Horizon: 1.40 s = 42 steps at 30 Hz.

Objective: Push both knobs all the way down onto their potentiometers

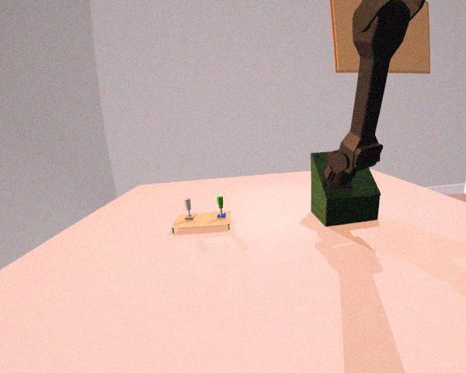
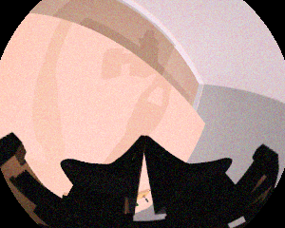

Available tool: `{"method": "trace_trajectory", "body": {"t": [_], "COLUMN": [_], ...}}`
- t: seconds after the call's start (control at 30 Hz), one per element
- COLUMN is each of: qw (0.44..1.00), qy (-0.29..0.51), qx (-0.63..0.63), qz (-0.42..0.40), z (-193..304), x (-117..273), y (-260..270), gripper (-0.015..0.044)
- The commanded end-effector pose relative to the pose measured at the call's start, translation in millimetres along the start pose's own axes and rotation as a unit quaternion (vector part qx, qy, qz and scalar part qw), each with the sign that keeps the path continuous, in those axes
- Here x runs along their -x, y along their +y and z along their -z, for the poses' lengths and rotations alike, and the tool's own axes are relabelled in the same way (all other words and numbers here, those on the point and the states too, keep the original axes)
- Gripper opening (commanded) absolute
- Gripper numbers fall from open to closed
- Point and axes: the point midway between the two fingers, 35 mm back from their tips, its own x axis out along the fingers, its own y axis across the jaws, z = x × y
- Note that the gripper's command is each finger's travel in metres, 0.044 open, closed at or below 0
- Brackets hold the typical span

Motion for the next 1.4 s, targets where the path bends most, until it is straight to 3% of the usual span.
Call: {"method": "trace_trajectory", "body": {"t": [0.0, 0.7, 1.37], "qw": [0.999, 0.963, 0.881], "qy": [0.045, 0.248, 0.375], "qx": [-0.009, -0.104, -0.282], "qz": [0.006, -0.019, -0.066], "z": [16, 138, 290], "x": [-26, -123, -156], "y": [-9, -62, -107], "gripper": [0.0000, 0.0000, 0.0000]}}
